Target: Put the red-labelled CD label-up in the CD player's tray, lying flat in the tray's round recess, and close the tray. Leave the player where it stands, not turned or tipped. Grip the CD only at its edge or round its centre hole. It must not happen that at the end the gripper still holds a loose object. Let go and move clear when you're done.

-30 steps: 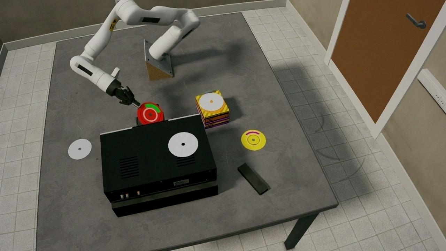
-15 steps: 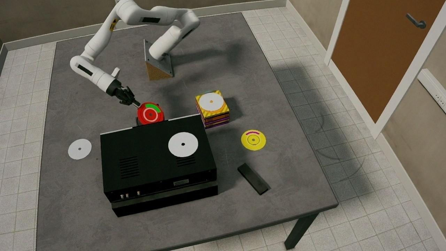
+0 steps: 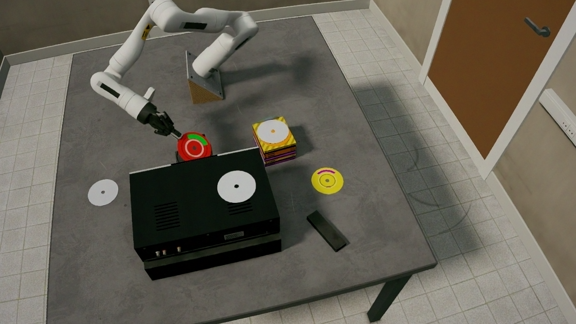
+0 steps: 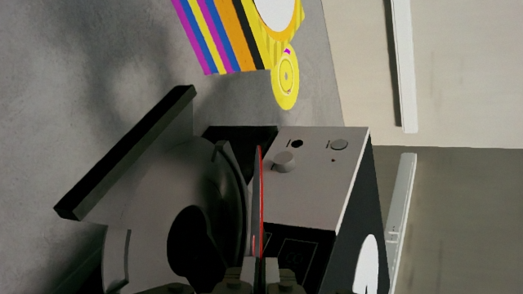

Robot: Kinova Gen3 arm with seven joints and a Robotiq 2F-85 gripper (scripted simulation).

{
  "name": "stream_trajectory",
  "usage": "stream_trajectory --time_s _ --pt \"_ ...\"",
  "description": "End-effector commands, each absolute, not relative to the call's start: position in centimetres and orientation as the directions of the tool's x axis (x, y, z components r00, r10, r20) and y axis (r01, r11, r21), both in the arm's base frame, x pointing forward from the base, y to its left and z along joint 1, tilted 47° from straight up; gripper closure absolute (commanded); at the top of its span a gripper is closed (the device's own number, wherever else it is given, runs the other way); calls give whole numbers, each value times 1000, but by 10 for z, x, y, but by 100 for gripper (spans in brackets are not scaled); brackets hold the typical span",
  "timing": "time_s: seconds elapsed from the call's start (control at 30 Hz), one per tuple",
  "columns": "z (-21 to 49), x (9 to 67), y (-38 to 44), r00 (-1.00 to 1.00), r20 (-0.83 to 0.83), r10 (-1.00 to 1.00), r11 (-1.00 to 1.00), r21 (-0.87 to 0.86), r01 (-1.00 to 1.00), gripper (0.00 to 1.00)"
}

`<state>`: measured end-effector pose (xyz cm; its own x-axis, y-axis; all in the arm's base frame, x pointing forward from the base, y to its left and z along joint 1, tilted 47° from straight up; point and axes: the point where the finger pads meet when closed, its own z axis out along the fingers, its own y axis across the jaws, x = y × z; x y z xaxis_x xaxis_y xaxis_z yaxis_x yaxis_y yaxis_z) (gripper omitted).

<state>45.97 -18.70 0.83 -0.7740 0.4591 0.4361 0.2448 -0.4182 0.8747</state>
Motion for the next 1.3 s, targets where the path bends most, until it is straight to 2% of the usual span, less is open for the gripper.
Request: stream_trajectory --time_s 0.0,1.27 --pt "9 460 -188 -774 434 461 -417 876 243 89" --pt "4 460 -183 -774 434 461 -417 876 243 89"
